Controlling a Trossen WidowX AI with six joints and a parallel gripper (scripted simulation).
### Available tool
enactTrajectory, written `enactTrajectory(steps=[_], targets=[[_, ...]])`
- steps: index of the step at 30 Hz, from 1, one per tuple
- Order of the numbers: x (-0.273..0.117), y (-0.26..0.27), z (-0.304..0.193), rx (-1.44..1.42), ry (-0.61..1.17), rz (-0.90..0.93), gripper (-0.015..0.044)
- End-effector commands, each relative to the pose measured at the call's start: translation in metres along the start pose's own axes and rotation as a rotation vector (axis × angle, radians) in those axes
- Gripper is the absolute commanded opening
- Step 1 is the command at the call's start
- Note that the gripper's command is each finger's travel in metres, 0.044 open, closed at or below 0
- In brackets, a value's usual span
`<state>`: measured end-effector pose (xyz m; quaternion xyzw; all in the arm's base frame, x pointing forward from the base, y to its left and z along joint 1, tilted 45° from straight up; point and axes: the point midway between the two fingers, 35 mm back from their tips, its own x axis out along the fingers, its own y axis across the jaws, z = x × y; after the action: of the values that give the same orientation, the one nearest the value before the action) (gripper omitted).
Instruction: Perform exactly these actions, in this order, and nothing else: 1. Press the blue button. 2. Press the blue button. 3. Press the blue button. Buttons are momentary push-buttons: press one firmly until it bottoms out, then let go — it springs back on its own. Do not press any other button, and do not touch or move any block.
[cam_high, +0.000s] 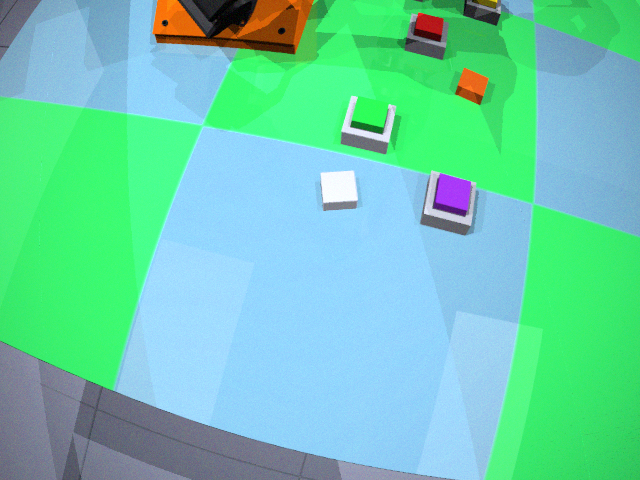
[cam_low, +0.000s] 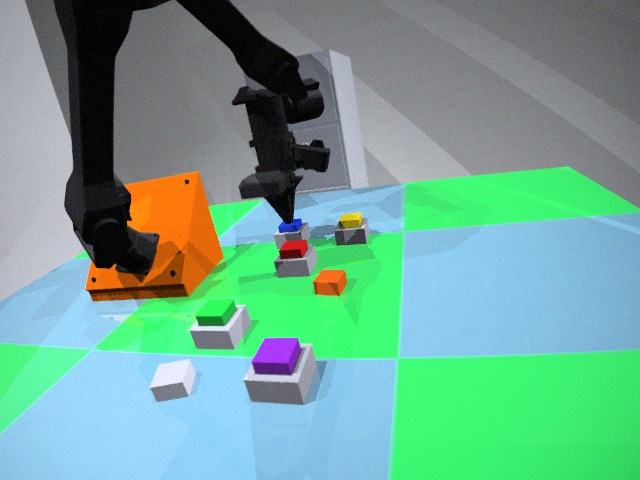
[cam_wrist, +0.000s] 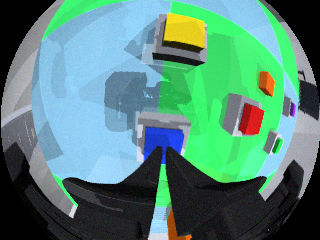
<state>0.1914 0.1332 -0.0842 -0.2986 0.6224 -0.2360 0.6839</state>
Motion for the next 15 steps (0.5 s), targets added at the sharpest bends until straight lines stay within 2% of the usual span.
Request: enactTrajectory(steps=[1, 15], targets=[[-0.025, 0.001, 0.0, 0.0, -0.002, 0.005, 0.002], [-0.014, 0.001, 0.0, 0.0, -0.002, 0.004, 0.002]])
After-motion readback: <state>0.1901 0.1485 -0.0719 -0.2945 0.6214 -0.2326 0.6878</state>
